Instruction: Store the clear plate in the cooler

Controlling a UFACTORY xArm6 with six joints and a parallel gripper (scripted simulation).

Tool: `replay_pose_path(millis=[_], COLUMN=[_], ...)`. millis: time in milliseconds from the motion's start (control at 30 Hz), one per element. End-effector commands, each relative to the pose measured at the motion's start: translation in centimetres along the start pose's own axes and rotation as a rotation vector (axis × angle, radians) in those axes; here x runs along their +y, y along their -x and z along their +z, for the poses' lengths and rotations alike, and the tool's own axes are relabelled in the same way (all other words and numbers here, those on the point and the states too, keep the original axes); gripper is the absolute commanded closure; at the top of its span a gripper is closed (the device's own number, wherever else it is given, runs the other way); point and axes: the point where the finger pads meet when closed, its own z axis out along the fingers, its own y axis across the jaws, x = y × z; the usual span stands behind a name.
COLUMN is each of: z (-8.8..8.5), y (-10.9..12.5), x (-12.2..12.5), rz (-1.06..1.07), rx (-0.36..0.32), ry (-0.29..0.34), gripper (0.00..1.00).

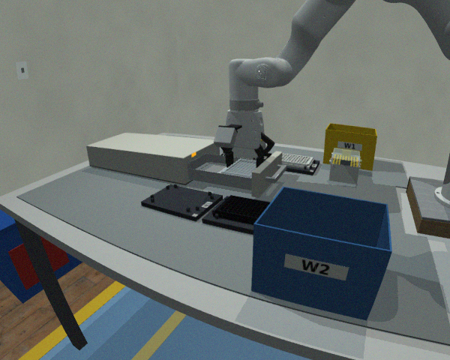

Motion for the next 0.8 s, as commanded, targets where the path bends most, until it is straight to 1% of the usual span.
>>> replay_pose_path(millis=[0,767], z=[0.0,1.3], y=[0.0,0.0], x=[0.2,0.2], rz=[0.000,0.000], rx=[0.000,0.000], ry=[0.004,0.004], gripper=[1.00,1.00])
